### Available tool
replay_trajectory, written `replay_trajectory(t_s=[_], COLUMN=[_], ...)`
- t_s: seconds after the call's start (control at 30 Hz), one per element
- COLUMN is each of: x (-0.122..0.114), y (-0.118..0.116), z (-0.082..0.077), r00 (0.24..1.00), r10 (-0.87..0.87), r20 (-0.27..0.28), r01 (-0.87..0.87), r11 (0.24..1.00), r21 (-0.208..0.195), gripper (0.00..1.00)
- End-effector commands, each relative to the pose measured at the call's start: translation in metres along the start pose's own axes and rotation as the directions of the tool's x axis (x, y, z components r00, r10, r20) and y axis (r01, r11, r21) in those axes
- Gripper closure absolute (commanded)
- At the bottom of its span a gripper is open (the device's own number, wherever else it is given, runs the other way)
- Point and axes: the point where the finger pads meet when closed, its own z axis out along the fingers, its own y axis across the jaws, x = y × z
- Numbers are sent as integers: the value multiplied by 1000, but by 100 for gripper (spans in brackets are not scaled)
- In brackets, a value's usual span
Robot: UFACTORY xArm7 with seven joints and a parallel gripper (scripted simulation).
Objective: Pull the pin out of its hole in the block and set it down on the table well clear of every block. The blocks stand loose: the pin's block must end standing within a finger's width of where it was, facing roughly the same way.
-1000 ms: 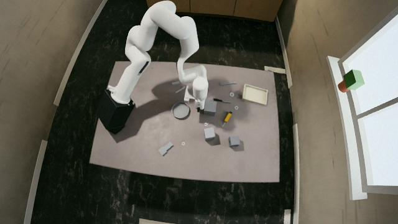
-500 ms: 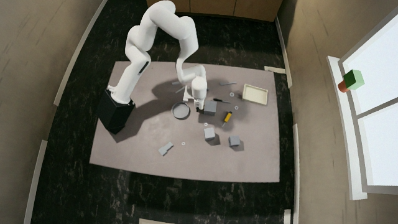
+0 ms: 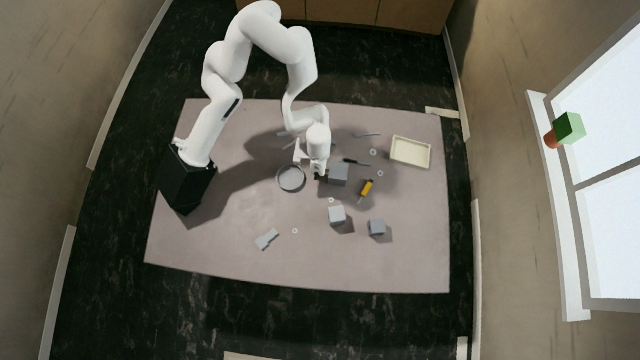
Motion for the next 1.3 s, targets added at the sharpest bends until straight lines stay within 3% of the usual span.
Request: replay_trajectory(t_s=[0.0, 1.27], x=[-3, 8], y=[0, 0], z=[0, 0], r00=[1000, 1000], r10=[1, 1], r20=[2, 2], r01=[-1, -1], r11=[1000, 1000], r21=[-1, 0], gripper=[100, 100])
